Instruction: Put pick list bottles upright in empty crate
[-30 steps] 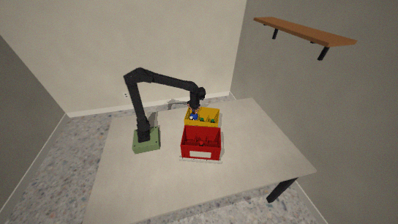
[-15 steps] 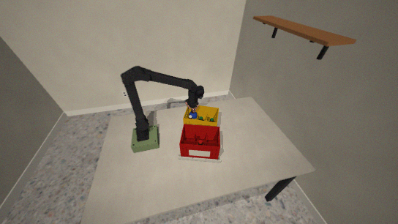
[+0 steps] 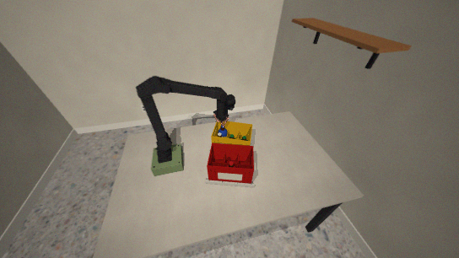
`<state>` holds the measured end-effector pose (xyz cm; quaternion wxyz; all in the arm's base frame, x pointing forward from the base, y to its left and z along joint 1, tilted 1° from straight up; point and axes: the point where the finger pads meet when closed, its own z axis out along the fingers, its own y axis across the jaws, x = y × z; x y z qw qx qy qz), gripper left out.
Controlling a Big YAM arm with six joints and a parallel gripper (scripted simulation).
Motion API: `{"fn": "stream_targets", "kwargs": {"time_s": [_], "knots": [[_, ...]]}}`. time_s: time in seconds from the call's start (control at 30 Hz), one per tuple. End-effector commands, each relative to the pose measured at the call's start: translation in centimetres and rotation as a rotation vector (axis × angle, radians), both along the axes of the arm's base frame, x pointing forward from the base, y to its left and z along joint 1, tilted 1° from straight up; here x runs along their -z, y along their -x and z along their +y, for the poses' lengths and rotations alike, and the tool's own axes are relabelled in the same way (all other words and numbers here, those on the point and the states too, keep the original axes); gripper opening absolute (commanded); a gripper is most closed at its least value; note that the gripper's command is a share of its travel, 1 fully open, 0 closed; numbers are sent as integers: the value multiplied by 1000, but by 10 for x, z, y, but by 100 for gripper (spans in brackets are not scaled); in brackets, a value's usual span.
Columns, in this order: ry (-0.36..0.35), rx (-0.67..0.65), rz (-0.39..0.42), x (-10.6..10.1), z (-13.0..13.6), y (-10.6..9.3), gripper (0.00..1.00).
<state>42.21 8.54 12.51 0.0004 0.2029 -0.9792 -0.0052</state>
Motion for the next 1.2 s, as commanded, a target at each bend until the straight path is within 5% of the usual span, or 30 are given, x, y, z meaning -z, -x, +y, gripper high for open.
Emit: {"fn": "stream_targets", "kwargs": {"time_s": [0.0,0.13,0.3,0.43,0.53,1.17], "knots": [[-13,5,-69,-37,6,-25,61],[-16,5,-82,-54,5,-24,61],[-11,5,-57,-51,5,-24,61],[-16,5,-83,-73,4,-23,61],[-9,5,-47,-59,4,-26,61],[-11,5,-59,-65,2,-29,61]]}}
